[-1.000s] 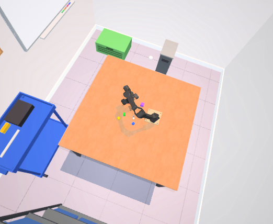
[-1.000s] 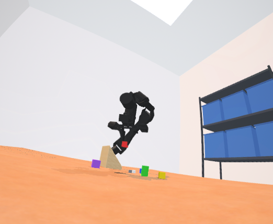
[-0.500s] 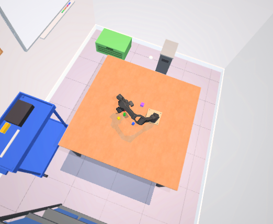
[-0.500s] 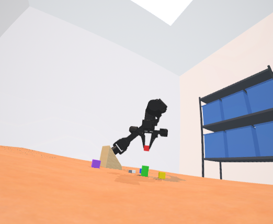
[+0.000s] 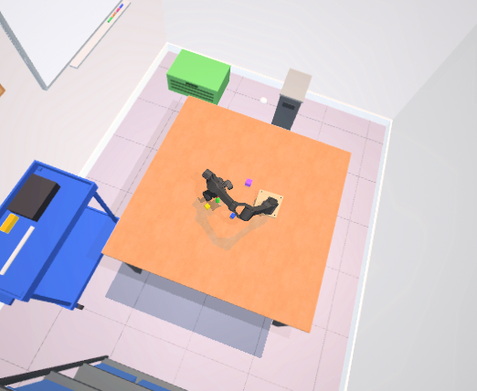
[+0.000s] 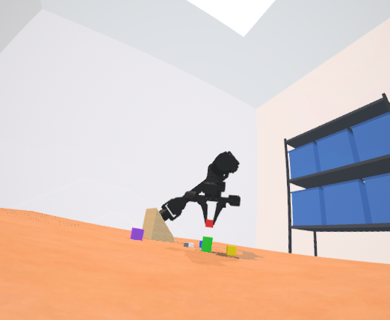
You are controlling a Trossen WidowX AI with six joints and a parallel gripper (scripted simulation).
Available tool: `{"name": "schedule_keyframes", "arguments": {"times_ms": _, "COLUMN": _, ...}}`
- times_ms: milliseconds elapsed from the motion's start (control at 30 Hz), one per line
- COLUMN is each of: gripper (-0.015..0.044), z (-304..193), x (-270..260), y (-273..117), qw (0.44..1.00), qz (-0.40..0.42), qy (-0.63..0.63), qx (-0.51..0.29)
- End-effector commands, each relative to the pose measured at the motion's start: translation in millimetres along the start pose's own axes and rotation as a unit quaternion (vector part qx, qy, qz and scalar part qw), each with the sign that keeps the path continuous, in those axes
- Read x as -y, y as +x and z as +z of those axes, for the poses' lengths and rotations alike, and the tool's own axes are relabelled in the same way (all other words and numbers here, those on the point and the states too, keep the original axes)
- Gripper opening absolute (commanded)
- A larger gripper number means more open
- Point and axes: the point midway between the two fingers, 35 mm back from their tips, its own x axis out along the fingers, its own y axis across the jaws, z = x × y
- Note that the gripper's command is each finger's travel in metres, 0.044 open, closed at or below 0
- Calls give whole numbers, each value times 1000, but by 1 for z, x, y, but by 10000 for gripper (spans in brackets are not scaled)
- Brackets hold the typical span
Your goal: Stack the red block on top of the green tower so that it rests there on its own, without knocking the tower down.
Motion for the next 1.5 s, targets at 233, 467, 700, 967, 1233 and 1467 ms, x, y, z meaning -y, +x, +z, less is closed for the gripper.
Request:
{"name": "schedule_keyframes", "arguments": {"times_ms": 233, "gripper": 0, "z": 0, "x": 0, "y": 31, "qw": 1000, "qz": 5, "qy": 2, "qx": 2}}
{"name": "schedule_keyframes", "arguments": {"times_ms": 467, "gripper": 0, "z": 0, "x": 0, "y": 31, "qw": 1000, "qz": 5, "qy": 2, "qx": 2}}
{"name": "schedule_keyframes", "arguments": {"times_ms": 700, "gripper": 0, "z": 0, "x": 0, "y": 31, "qw": 1000, "qz": 5, "qy": 2, "qx": 2}}
{"name": "schedule_keyframes", "arguments": {"times_ms": 967, "gripper": 26, "z": 0, "x": 1, "y": 31, "qw": 1000, "qz": 3, "qy": 1, "qx": 3}}
{"name": "schedule_keyframes", "arguments": {"times_ms": 1233, "gripper": 236, "z": 0, "x": 1, "y": 31, "qw": 1000, "qz": 3, "qy": 1, "qx": 3}}
{"name": "schedule_keyframes", "arguments": {"times_ms": 1467, "gripper": 420, "z": 0, "x": 1, "y": 31, "qw": 1000, "qz": 3, "qy": 1, "qx": 3}}
